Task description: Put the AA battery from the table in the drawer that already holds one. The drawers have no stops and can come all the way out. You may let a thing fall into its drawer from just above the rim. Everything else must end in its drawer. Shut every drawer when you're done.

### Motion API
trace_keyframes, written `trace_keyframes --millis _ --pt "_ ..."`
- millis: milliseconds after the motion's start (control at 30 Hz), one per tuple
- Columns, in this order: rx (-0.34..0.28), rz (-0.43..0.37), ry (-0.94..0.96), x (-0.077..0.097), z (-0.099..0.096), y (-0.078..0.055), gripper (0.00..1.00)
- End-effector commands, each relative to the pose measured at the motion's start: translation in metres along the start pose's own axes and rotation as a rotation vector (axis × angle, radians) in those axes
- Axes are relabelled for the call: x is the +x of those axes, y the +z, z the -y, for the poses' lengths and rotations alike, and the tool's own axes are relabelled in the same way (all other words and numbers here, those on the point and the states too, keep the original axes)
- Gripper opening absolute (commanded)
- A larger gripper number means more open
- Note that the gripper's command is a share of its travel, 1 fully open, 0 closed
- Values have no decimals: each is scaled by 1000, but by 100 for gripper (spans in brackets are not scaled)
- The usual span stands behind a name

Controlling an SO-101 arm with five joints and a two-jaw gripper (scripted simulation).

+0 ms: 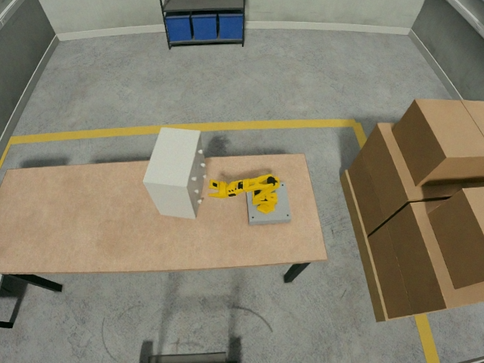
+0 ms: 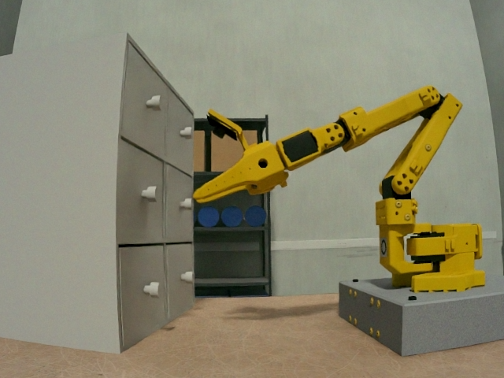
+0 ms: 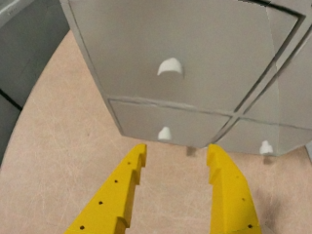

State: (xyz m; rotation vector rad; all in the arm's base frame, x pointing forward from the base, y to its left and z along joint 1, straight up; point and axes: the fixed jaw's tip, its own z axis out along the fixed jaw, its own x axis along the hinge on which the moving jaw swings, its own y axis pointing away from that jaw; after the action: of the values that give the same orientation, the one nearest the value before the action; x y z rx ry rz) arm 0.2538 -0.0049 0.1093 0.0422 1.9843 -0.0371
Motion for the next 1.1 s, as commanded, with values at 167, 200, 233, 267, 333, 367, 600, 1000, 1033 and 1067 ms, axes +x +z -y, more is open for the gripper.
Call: trace_keyframes --millis 167,200,233,267,333,367,600,1000,1033,1067 --pt "-6 -141 -14 15 -1 -12 21" --pt "-5 -156 -14 16 -1 -13 21" --pt "-5 -172 -15 18 -1 -15 21" --pt "-5 -172 -15 18 -1 -15 21" --pt "-5 -188 -16 19 -1 -17 21" --pt "-5 -203 -16 21 -1 -18 21" --pt "-5 -313 -20 33 0 -31 21" --pt "-5 -469 -24 50 1 -54 21" --pt "-6 -485 -25 52 1 -56 21" --pt "-6 -500 -25 53 1 -59 21"
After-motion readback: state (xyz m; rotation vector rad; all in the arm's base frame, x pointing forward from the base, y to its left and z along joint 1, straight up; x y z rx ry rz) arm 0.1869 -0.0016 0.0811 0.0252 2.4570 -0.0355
